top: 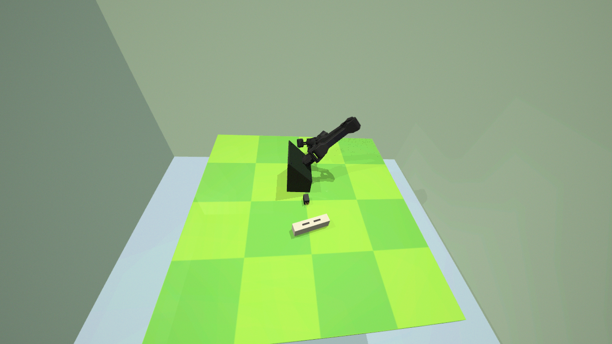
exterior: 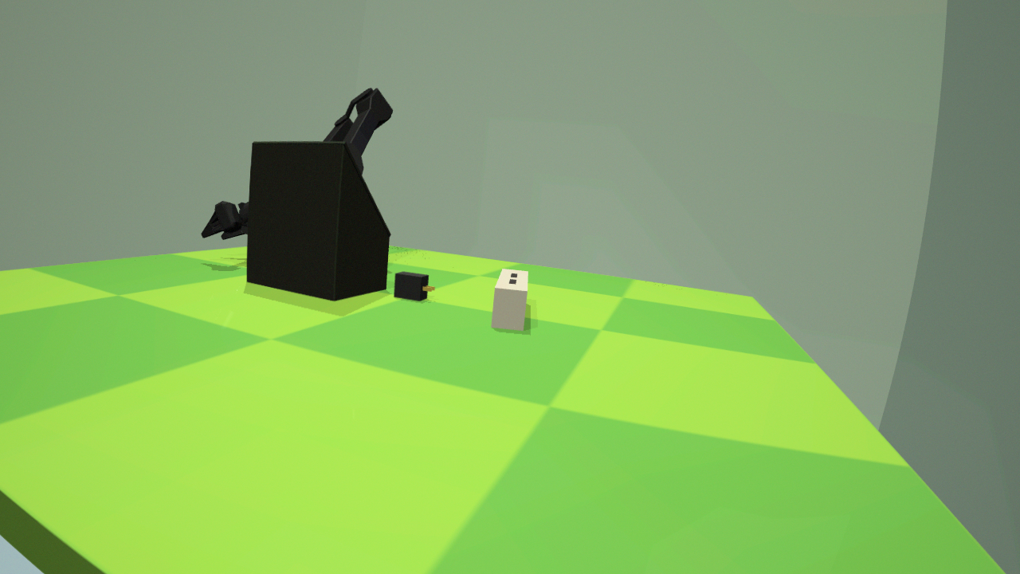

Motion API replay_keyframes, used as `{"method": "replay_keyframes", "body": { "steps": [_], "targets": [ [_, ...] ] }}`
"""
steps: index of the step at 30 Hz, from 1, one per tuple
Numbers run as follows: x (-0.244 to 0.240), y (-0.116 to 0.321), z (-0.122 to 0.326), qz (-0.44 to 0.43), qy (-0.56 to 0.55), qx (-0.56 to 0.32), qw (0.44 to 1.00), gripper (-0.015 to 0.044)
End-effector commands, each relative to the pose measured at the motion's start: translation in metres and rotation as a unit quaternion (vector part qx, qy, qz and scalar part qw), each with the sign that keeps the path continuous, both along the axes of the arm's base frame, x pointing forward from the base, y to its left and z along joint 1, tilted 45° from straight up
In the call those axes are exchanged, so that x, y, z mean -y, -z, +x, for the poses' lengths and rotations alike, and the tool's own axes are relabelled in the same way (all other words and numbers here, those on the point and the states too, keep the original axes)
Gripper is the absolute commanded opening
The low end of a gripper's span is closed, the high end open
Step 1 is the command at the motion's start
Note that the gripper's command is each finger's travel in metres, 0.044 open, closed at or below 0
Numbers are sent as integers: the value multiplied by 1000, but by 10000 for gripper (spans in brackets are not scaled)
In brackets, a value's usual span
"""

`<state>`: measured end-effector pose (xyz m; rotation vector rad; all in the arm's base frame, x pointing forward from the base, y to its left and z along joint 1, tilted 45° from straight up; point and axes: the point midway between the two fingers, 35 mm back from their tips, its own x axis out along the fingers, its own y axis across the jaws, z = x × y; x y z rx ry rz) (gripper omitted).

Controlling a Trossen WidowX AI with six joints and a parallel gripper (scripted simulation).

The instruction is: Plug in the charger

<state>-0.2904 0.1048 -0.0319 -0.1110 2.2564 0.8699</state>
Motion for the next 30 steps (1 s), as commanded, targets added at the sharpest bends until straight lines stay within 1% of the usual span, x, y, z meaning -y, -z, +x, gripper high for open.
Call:
{"method": "replay_keyframes", "body": {
  "steps": [1,30],
  "targets": [
    [-11,-8,-4,21,-4,-7,1000,440],
    [-78,-61,-19,169,-24,-30,985,440]
  ]
}}
